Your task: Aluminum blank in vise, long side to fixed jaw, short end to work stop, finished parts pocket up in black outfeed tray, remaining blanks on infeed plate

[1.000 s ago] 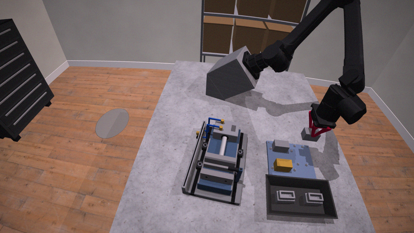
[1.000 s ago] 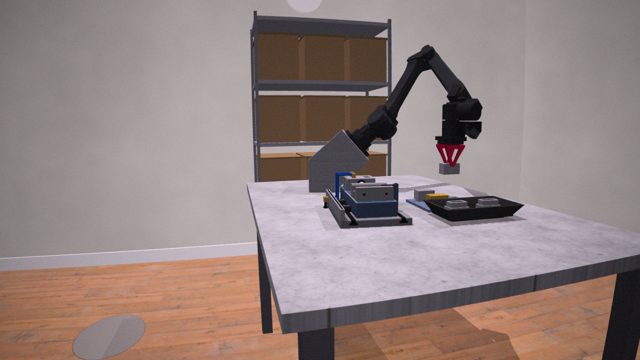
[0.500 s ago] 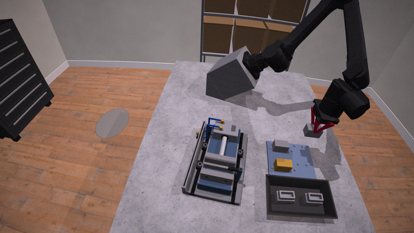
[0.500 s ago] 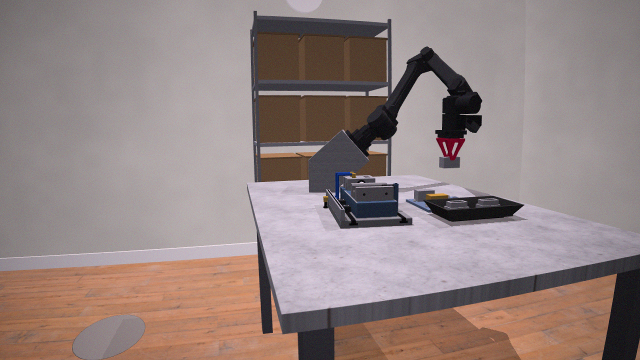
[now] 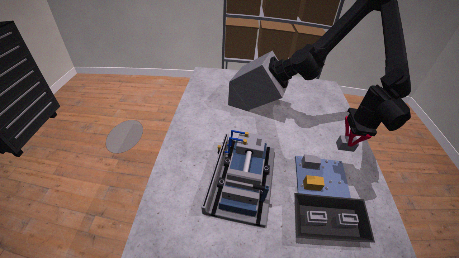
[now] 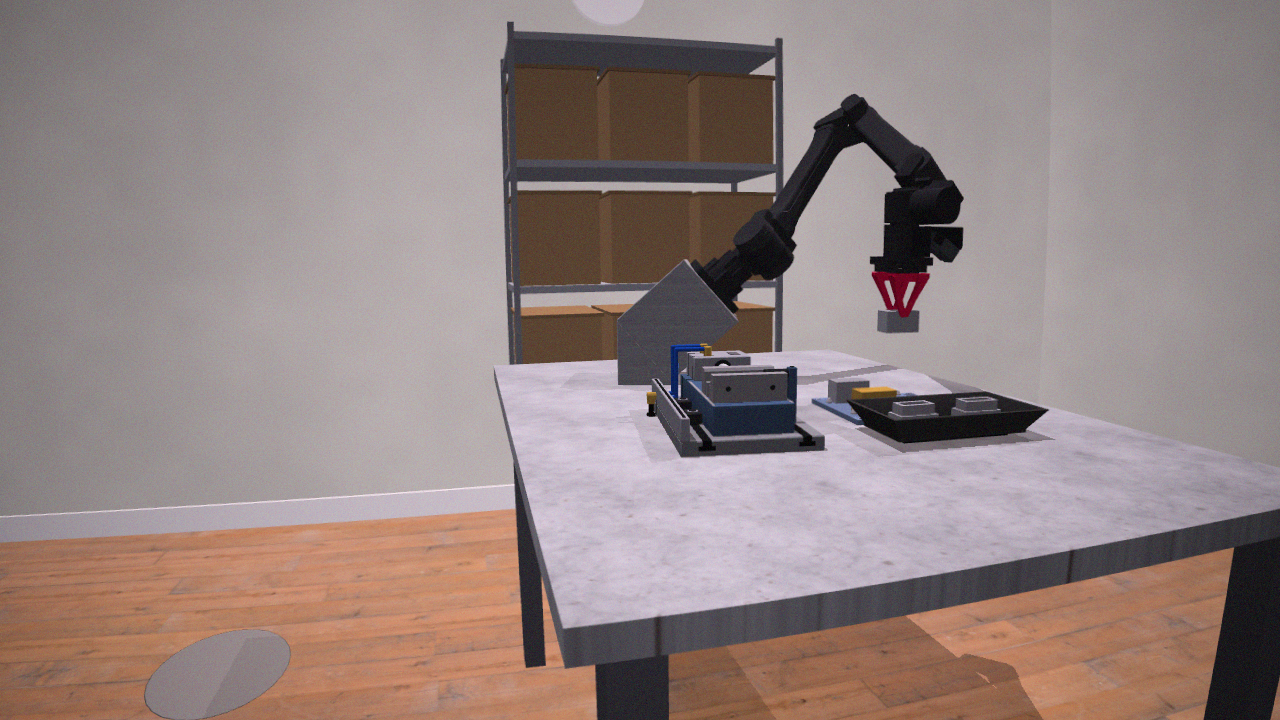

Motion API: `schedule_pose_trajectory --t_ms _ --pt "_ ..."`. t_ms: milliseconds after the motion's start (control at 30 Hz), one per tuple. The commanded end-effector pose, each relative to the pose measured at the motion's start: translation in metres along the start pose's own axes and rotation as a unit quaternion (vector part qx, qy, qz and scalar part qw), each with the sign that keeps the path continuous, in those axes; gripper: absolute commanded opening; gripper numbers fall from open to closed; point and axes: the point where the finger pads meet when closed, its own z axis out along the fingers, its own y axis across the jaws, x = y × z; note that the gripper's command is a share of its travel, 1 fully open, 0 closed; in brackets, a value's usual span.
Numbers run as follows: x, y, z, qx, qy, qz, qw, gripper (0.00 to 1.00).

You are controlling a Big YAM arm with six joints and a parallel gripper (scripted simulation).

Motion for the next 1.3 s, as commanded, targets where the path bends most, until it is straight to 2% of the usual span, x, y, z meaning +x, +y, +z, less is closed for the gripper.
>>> schedule_pose_trajectory --t_ms 0,367,700,900,1067,1133,1267 --pt "-0.012 -0.014 -0.018 0.023 -0.004 -0.014 1.000 0.00" --pt "-0.007 -0.018 -0.015 0.018 -0.002 -0.008 1.000 0.00" --pt "0.011 -0.040 -0.013 0.014 0.005 -0.004 1.000 0.00" --pt "0.038 -0.070 -0.012 0.012 0.012 0.001 1.000 0.00" --pt "0.075 -0.100 -0.012 0.010 0.017 0.006 1.000 0.00" --pt "0.075 -0.100 -0.012 0.010 0.017 0.006 1.000 0.00" --pt "0.112 -0.124 -0.013 0.008 0.019 0.011 1.000 0.00"
